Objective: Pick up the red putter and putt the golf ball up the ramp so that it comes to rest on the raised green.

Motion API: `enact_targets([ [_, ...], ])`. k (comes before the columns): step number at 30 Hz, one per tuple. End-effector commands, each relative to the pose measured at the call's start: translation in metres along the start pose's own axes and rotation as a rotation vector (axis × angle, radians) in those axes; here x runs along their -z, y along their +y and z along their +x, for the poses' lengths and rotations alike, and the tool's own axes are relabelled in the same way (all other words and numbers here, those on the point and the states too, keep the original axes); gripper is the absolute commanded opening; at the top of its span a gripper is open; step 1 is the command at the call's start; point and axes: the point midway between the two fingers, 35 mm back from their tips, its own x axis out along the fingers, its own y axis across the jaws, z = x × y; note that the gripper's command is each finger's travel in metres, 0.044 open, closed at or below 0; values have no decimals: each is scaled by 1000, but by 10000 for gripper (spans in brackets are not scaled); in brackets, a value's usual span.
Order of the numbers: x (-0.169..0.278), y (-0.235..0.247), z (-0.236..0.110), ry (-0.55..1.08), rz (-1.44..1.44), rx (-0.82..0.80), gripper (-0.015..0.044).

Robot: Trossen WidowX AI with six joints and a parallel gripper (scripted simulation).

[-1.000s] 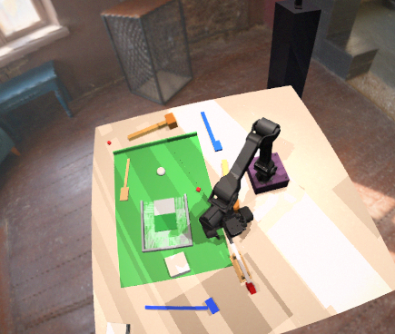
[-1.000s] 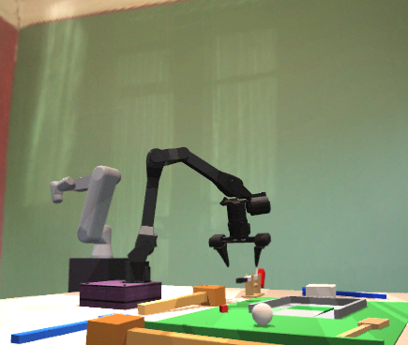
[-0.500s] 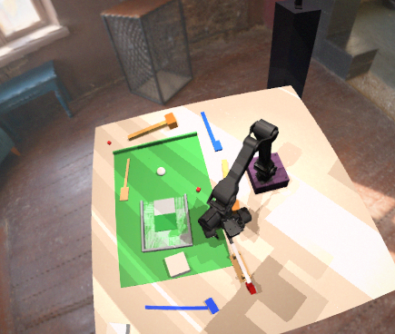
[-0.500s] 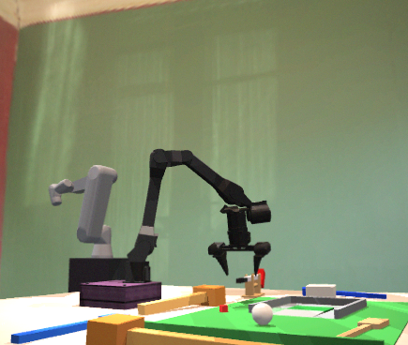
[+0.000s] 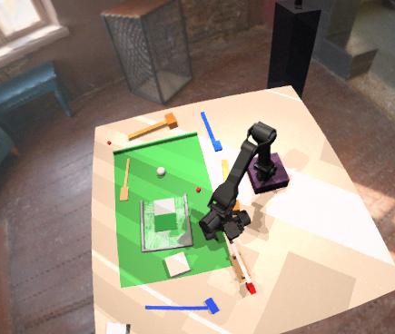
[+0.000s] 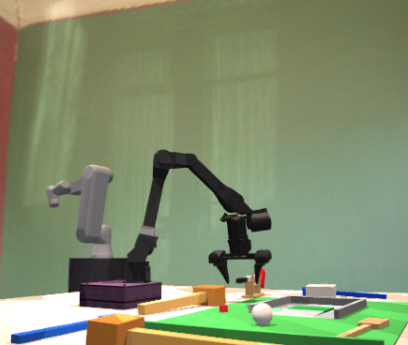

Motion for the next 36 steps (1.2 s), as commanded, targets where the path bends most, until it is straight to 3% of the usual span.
enact_targets([
  [1, 3, 1, 7, 5, -3, -2, 440],
  [13, 7, 1, 21, 5, -3, -2, 440],
  [29, 5, 1, 18, 2, 1, -3, 20],
  [36, 5, 1, 17, 2, 1, -3, 0],
])
